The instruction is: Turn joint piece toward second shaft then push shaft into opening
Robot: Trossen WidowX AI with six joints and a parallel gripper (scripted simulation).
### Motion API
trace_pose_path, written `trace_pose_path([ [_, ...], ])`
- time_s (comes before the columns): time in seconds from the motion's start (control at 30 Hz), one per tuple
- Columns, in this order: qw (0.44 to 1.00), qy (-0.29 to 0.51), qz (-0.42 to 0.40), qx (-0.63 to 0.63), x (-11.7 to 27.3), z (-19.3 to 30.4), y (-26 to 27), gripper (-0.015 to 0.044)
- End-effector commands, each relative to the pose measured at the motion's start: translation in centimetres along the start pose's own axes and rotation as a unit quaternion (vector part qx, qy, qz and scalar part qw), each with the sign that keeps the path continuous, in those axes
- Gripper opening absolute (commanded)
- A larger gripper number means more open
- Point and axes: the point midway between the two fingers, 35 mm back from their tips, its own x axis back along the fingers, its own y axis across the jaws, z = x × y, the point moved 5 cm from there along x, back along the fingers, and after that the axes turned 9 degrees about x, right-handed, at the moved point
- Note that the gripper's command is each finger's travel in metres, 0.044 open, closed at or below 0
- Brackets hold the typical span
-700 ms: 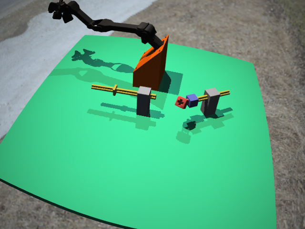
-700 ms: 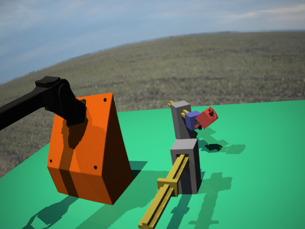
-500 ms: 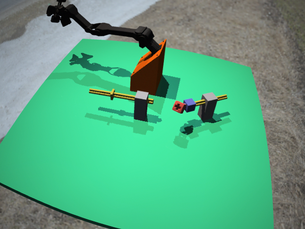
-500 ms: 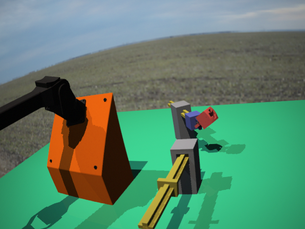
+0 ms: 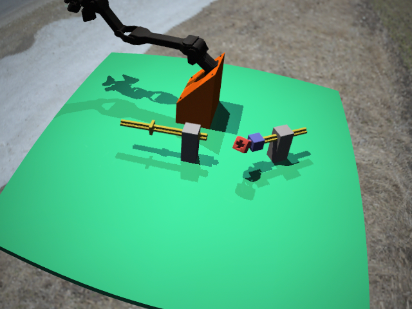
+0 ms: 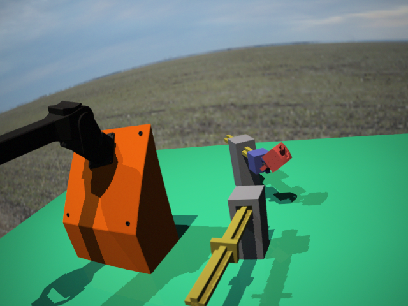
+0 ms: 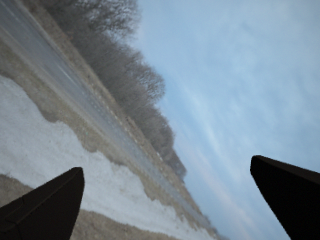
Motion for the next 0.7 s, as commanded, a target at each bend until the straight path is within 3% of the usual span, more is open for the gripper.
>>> trace_pose_path([
  [0.0,0.999,-0.021,0.031,-0.004,0.6,-0.9,-2.9,0.044],
  [0.13,0.996,-0.054,0.074,-0.005,1.5,-2.2,-6.7,0.044],
  [0.4,0.99,-0.091,0.1,-0.05,3.2,-3.1,-9.3,0.044],
  [0.67,0.977,-0.117,0.179,-0.018,5.7,-4.1,-15.1,0.044],
])
